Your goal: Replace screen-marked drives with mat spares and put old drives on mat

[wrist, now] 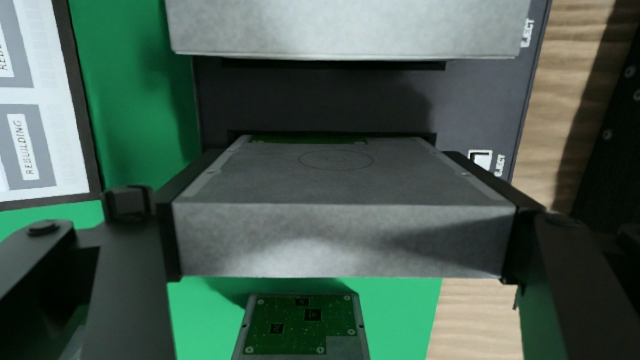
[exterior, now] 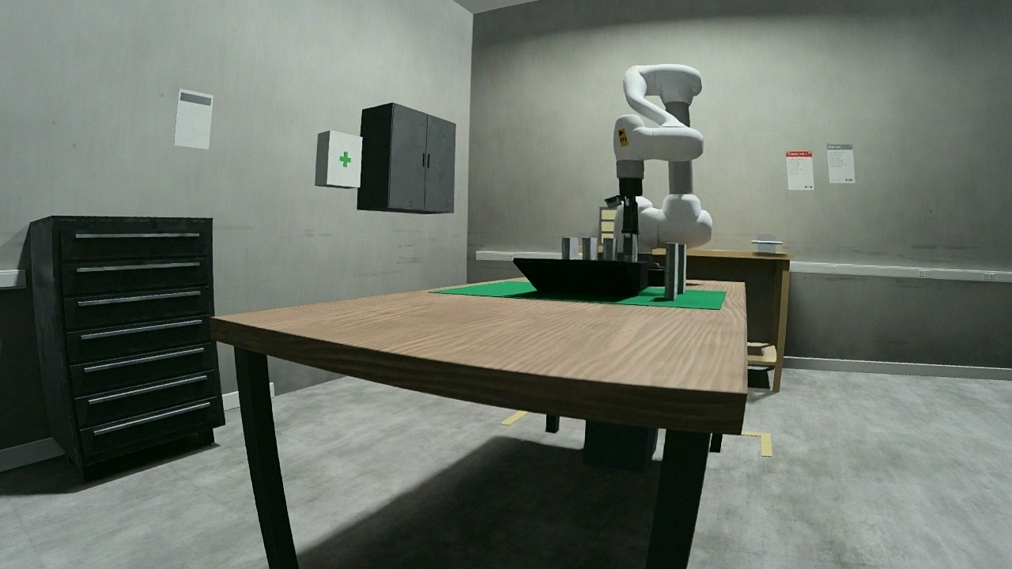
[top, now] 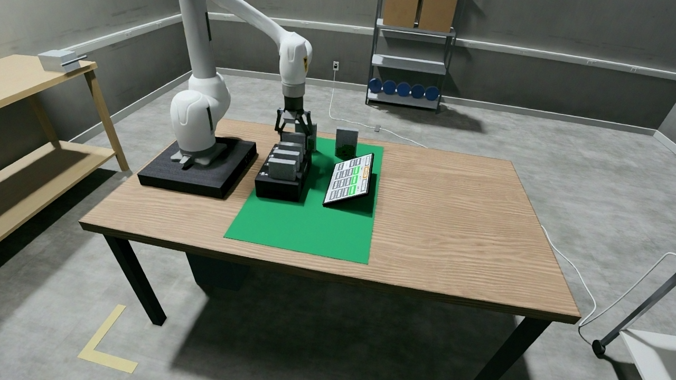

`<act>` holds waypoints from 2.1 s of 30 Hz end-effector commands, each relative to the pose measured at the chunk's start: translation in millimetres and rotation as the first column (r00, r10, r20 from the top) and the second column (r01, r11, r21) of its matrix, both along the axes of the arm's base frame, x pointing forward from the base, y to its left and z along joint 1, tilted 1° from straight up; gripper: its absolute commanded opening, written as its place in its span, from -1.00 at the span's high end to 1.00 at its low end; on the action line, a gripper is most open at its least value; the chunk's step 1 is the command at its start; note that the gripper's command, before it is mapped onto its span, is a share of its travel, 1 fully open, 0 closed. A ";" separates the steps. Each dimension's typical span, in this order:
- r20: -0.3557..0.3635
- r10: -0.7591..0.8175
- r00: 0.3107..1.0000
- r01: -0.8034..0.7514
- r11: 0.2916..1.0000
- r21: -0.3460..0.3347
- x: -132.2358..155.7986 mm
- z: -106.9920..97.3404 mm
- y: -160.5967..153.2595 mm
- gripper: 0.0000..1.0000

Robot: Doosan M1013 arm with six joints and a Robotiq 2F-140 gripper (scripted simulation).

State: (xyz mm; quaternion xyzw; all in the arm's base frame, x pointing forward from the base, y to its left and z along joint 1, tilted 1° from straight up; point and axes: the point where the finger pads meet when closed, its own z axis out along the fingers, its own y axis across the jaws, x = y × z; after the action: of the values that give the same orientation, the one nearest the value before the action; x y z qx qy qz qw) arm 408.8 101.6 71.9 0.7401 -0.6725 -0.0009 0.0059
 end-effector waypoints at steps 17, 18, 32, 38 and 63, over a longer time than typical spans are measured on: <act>0.001 0.000 1.000 0.000 1.000 0.000 0.3 -10.1 0.1 0.80; 0.001 0.000 1.000 0.000 1.000 0.000 0.3 -10.5 0.1 0.80; 0.001 0.000 1.000 0.000 1.000 0.000 0.3 -13.4 0.1 0.80; 0.001 0.000 1.000 0.000 1.000 0.000 0.3 -13.8 0.1 0.80; 0.001 0.000 1.000 0.000 1.000 0.000 0.3 -13.9 0.1 -0.78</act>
State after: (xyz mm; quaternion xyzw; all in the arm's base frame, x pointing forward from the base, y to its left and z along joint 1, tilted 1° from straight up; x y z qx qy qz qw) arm 408.7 101.5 57.6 0.7401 -0.6725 -0.0008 0.0059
